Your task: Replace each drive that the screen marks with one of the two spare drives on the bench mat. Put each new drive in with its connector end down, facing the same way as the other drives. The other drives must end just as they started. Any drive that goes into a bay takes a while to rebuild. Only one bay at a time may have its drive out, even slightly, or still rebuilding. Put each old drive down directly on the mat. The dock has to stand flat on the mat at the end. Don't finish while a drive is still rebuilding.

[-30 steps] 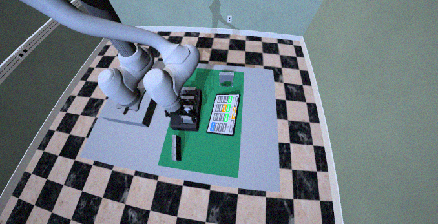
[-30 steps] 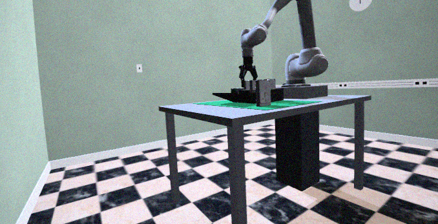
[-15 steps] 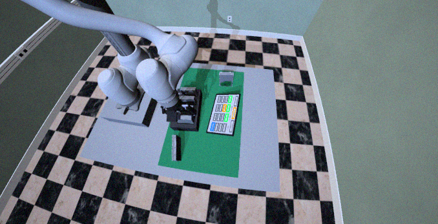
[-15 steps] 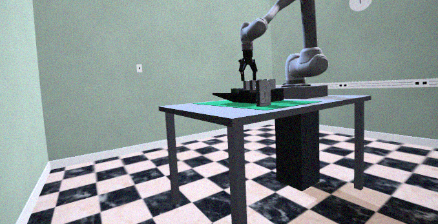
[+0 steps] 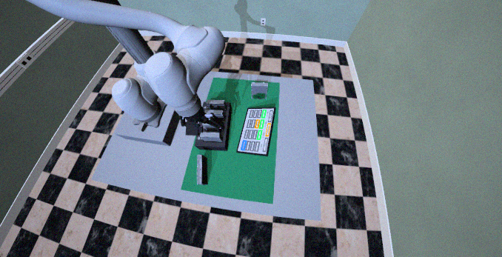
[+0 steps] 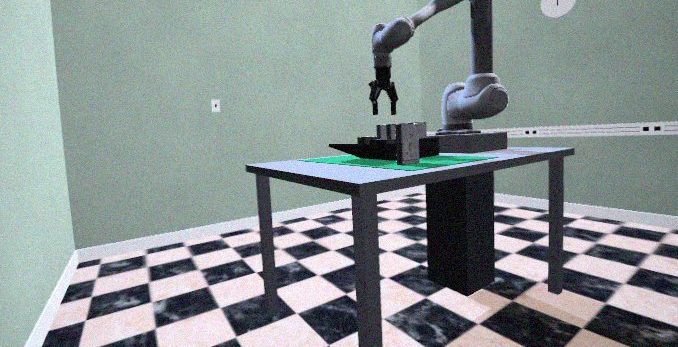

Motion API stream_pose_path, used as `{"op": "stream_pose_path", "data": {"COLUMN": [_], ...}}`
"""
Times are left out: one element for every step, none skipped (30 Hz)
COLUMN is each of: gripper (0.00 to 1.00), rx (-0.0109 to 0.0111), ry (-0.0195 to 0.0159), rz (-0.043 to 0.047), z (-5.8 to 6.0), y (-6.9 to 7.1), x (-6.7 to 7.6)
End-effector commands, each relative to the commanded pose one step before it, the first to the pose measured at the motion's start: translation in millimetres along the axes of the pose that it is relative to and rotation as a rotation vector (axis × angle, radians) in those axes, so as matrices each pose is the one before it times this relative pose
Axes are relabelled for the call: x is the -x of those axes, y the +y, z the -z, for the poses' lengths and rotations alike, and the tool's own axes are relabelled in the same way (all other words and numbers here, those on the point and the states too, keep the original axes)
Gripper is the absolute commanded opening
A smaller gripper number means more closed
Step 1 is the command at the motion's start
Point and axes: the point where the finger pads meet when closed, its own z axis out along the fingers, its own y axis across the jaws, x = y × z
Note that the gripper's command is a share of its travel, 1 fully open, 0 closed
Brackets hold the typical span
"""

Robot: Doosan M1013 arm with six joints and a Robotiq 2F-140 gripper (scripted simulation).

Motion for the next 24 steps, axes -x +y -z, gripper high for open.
{"op": "stream_pose_path", "data": {"gripper": [0.89, 0.89, 0.89, 0.89, 0.89, 0.89, 0.89, 0.10, 0.10, 0.10, 0.10, 0.10, 0.10, 0.10, 0.10, 0.10, 0.10, 0.10, 0.10, 0.10, 0.10, 0.10, 0.10, 0.10], "rx": [-0.00072, 0.00000, 0.00000, 0.00000, 0.00000, 0.00000, 0.00000, 0.00000, 0.00000, 0.00000, 0.00000, 0.00000, 0.00000, 0.00000, 0.00000, 0.00000, 0.00000, 0.00000, 0.00000, 0.00000, 0.00000, 0.00000, 0.00000, 0.00000], "ry": [-0.00003, 0.00000, 0.00000, 0.00000, 0.00000, 0.00000, 0.00000, 0.00000, 0.00000, 0.00000, 0.00000, 0.00000, 0.00000, 0.00000, 0.00000, 0.00000, 0.00000, 0.00000, 0.00000, 0.00000, 0.00000, 0.00000, 0.00000, 0.00000], "rz": [0.00009, 0.00000, 0.00000, 0.00000, 0.00000, 0.00000, 0.00000, 0.00000, 0.00000, 0.00000, 0.00000, 0.00000, 0.00000, 0.00000, 0.00000, 0.00000, 0.00000, 0.00000, 0.00000, 0.00000, 0.00000, 0.00000, 0.00000, 0.00000], "z": [3.92, 1.00, 0.71, 0.45, 0.24, 0.09, 0.01, 0.00, 0.00, 0.00, 0.00, 0.00, 0.00, 0.00, 0.00, 0.00, 0.00, 0.00, 0.00, 0.00, 0.00, 0.00, 0.00, 0.00], "y": [-0.32, 0.00, 0.00, 0.00, 0.00, 0.00, 0.00, 0.00, 0.00, 0.00, 0.00, 0.00, 0.00, 0.00, 0.00, 0.00, 0.00, 0.00, 0.00, 0.00, 0.00, 0.00, 0.00, 0.00], "x": [-0.02, 0.00, 0.00, 0.00, 0.00, 0.00, 0.00, 0.00, 0.00, 0.00, 0.00, 0.00, 0.00, 0.00, 0.00, 0.00, 0.00, 0.00, 0.00, 0.00, 0.00, 0.00, 0.00, 0.00]}}
